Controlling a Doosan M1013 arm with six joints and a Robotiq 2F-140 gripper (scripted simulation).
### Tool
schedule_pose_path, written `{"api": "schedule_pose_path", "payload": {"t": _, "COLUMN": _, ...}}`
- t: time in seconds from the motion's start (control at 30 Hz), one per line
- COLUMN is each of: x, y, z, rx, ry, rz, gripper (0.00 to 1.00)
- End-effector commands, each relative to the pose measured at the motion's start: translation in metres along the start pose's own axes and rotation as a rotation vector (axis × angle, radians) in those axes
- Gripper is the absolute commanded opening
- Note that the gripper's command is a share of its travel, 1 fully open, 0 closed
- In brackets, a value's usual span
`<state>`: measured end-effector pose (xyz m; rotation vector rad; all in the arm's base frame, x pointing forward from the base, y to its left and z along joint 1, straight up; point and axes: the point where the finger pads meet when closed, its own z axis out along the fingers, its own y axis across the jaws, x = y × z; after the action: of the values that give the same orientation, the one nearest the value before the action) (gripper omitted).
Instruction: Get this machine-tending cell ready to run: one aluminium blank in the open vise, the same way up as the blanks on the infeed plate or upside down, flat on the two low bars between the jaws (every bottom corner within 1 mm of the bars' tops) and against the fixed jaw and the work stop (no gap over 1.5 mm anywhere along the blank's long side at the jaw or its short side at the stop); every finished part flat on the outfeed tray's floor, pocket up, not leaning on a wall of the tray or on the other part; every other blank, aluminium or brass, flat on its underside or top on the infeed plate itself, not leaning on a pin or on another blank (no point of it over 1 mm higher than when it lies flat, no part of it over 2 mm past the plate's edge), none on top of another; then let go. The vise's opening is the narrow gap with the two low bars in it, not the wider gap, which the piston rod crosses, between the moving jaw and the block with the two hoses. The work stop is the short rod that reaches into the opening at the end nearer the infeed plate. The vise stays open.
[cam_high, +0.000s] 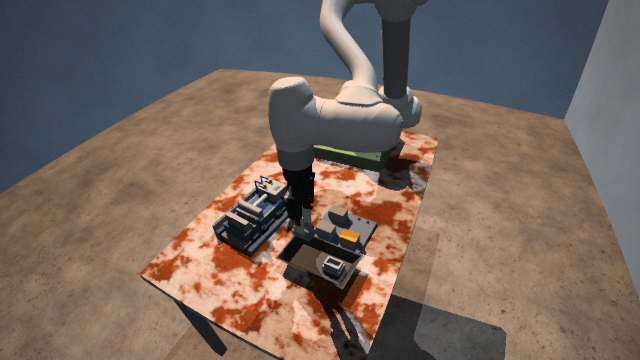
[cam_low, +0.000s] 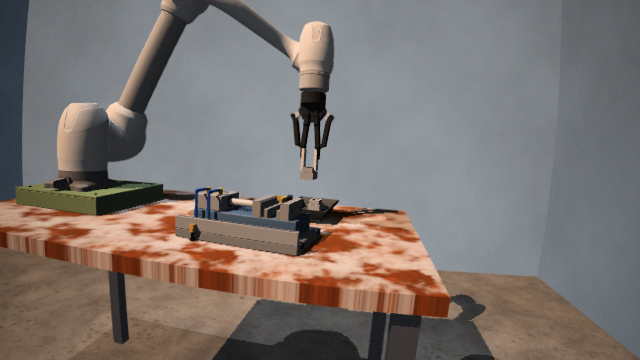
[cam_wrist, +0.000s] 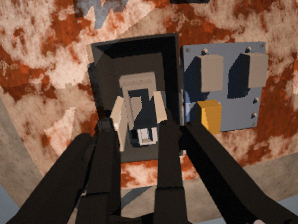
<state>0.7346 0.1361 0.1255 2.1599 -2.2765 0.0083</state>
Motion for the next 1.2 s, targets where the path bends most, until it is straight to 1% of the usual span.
{"api": "schedule_pose_path", "payload": {"t": 0.0, "x": 0.0029, "y": -0.0013, "z": 0.0015, "rx": -0.004, "ry": 0.0, "rz": 0.002, "gripper": 0.0}}
{"api": "schedule_pose_path", "payload": {"t": 1.17, "x": 0.007, "y": -0.0049, "z": -0.0003, "rx": -0.004, "ry": 0.0, "rz": 0.004, "gripper": 0.0}}
